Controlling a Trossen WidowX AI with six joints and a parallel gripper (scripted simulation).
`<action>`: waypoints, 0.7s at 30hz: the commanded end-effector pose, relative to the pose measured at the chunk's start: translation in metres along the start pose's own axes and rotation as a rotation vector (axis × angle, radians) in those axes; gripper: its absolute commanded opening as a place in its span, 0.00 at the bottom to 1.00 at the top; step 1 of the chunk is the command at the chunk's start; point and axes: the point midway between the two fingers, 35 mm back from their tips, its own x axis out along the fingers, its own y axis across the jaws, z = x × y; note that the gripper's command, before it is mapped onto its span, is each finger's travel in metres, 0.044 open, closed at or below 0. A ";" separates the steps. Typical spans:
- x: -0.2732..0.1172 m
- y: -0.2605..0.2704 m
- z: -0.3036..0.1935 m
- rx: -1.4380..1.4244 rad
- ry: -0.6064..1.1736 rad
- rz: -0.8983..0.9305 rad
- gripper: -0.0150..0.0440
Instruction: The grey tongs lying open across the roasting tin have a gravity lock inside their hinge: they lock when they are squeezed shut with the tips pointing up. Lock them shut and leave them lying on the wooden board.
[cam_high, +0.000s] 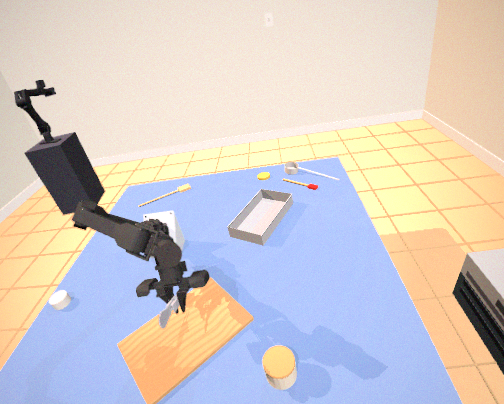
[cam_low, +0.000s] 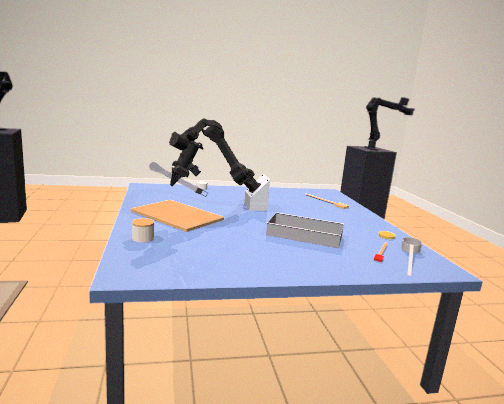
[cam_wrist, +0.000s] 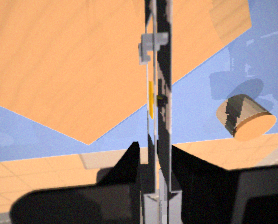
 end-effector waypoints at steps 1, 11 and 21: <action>-0.001 0.000 0.000 -0.005 0.053 0.008 0.00; -0.006 0.003 0.006 -0.007 0.183 0.049 0.00; -0.015 0.014 0.019 0.008 0.274 0.112 0.00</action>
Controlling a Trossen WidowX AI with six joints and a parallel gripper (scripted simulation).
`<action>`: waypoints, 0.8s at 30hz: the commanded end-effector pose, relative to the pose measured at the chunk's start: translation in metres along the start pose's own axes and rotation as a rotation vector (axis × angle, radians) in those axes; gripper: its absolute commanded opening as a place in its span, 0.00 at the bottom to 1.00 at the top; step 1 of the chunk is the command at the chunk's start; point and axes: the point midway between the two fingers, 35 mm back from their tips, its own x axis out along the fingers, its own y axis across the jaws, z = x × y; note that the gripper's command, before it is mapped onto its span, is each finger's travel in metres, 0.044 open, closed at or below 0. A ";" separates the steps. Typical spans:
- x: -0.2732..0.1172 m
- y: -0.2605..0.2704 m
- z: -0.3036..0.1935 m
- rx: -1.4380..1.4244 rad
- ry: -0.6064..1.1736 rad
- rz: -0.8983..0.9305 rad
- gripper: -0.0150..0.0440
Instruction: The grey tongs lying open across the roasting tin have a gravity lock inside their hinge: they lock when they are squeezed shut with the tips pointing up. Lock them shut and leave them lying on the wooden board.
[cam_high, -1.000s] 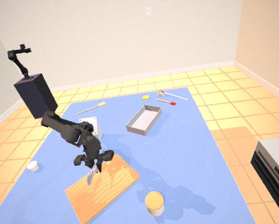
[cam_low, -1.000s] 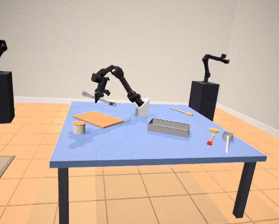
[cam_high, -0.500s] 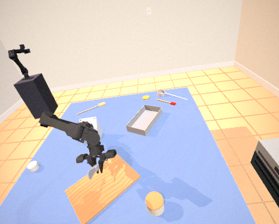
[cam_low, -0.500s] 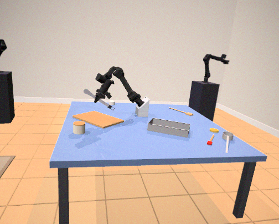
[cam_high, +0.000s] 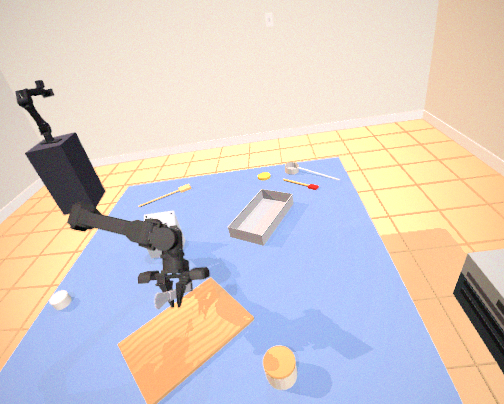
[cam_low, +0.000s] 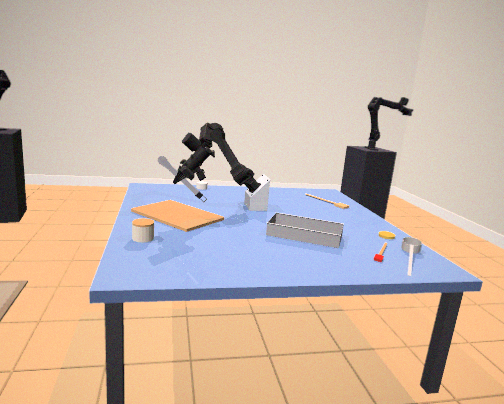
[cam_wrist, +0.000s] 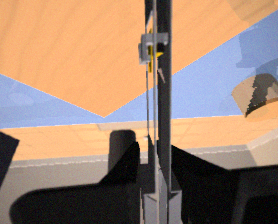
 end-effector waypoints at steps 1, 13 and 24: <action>-0.004 0.007 0.004 0.003 0.026 0.027 0.00; -0.014 0.022 0.018 0.017 0.060 0.089 0.00; -0.014 0.022 0.018 0.017 0.060 0.089 0.00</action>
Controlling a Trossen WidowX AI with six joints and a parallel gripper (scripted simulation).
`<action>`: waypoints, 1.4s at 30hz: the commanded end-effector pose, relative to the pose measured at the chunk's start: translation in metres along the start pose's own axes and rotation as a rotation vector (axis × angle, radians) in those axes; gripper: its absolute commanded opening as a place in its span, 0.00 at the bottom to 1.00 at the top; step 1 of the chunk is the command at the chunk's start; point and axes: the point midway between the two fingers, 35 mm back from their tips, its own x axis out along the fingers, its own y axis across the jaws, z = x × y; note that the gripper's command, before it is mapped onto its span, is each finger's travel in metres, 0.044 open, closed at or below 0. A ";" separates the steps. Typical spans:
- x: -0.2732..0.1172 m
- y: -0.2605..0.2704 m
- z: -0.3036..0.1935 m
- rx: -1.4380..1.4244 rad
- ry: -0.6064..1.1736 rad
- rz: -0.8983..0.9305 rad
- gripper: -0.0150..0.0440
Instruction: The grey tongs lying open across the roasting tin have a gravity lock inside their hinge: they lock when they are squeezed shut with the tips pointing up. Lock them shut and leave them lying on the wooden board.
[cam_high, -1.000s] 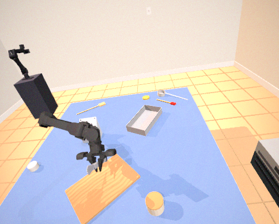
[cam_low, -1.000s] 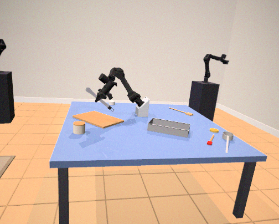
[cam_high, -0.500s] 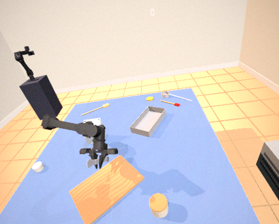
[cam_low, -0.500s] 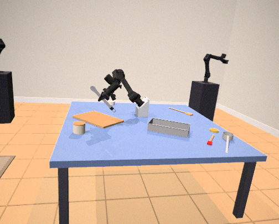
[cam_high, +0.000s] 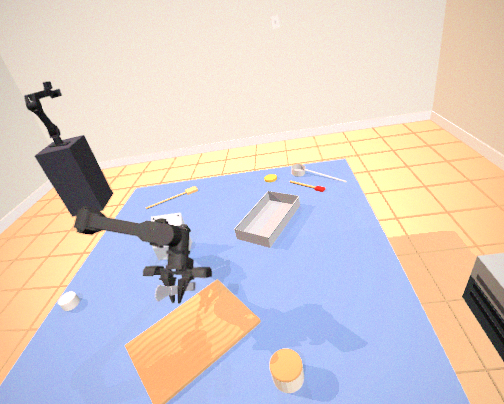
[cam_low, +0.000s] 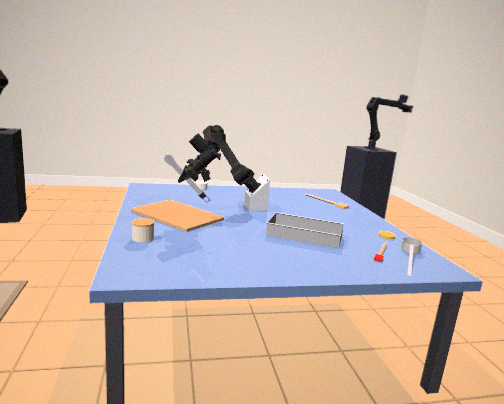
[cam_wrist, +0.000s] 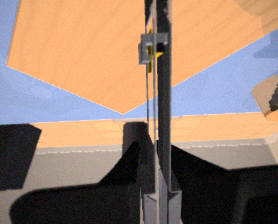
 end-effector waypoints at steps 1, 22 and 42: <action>0.000 0.001 0.000 -0.003 0.001 0.004 0.00; 0.000 0.000 -0.001 -0.004 0.000 0.002 0.00; 0.020 -0.030 -0.025 -0.036 -0.127 -0.128 0.00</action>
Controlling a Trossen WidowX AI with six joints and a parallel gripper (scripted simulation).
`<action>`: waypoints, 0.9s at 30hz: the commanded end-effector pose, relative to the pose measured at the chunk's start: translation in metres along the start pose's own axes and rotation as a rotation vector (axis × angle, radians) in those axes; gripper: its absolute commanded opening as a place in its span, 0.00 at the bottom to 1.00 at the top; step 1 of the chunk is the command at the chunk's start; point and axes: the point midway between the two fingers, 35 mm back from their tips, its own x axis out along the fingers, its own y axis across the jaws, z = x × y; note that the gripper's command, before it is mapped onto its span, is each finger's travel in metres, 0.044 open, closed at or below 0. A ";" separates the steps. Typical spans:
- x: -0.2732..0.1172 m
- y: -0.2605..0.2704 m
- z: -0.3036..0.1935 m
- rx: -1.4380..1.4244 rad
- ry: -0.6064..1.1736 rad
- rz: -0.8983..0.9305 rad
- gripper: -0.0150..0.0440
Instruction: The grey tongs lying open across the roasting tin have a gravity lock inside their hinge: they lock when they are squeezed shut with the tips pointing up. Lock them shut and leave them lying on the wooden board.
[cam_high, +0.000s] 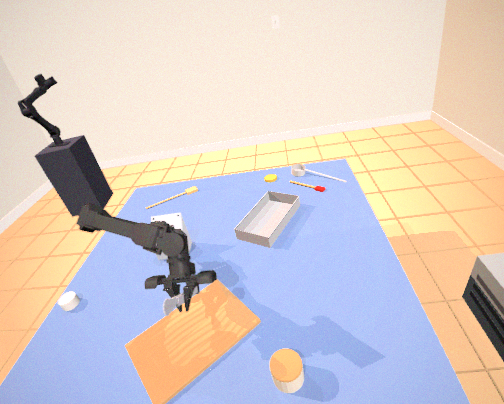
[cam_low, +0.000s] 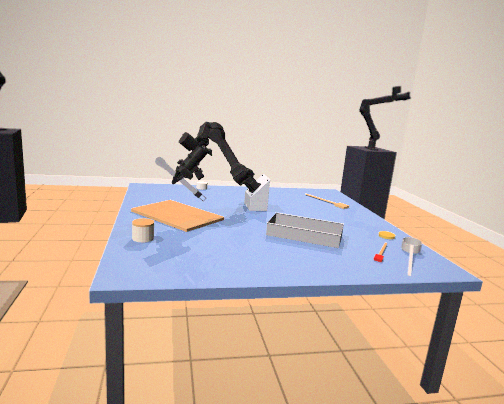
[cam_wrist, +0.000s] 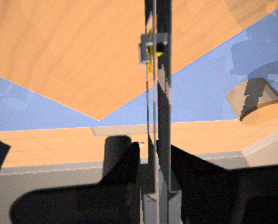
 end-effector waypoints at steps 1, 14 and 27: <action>0.003 -0.003 -0.004 0.004 -0.036 -0.022 0.00; 0.009 -0.005 -0.008 0.011 -0.212 -0.066 0.00; 0.004 0.009 -0.006 0.044 -0.439 -0.054 0.00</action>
